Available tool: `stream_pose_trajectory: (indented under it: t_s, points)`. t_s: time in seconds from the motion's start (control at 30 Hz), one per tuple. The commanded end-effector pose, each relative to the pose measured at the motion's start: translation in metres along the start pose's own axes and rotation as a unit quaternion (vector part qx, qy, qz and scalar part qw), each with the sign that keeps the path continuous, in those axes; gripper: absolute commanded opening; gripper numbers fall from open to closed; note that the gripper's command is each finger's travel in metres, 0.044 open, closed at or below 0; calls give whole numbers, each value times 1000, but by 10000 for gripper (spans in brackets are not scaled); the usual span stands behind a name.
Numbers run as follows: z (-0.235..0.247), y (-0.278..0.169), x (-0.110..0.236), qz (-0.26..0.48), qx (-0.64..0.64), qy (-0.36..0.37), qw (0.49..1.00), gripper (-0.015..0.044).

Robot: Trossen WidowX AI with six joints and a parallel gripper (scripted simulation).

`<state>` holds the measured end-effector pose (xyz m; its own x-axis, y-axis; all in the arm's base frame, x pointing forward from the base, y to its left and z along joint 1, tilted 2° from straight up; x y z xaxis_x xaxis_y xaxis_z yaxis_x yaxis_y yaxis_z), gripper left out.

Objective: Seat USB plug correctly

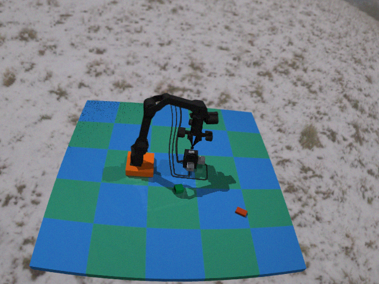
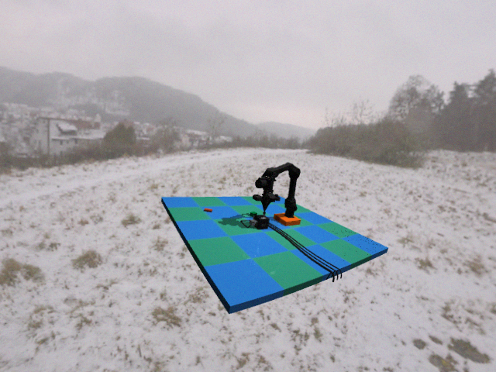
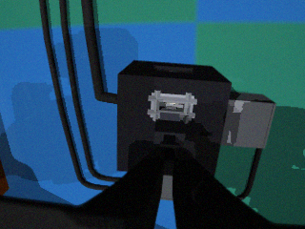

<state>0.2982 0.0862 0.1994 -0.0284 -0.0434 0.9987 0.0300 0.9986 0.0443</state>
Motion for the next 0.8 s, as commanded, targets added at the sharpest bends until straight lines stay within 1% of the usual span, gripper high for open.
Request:
stream_pose_trajectory:
  t_s: [0.0, 0.27, 0.77]
  points:
    - [0, 0, 4, -1, 1, -2, 1000, 0]
    - [0, 0, 4, 0, -19, -1, 1000, 0]
    - [0, 0, 3, 0, -214, 0, 977, 0]
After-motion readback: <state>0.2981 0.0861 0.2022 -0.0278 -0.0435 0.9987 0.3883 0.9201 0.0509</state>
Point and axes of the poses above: the point midway between the two fingers, 35 mm back from their tips, its own x axis back along the fingers, its own z axis across the jaws, y = z × x, the point moved 6 cm from there along x, back along the fingers, and after that the axes turned 2 degrees about -x, right-handed, at the moved point
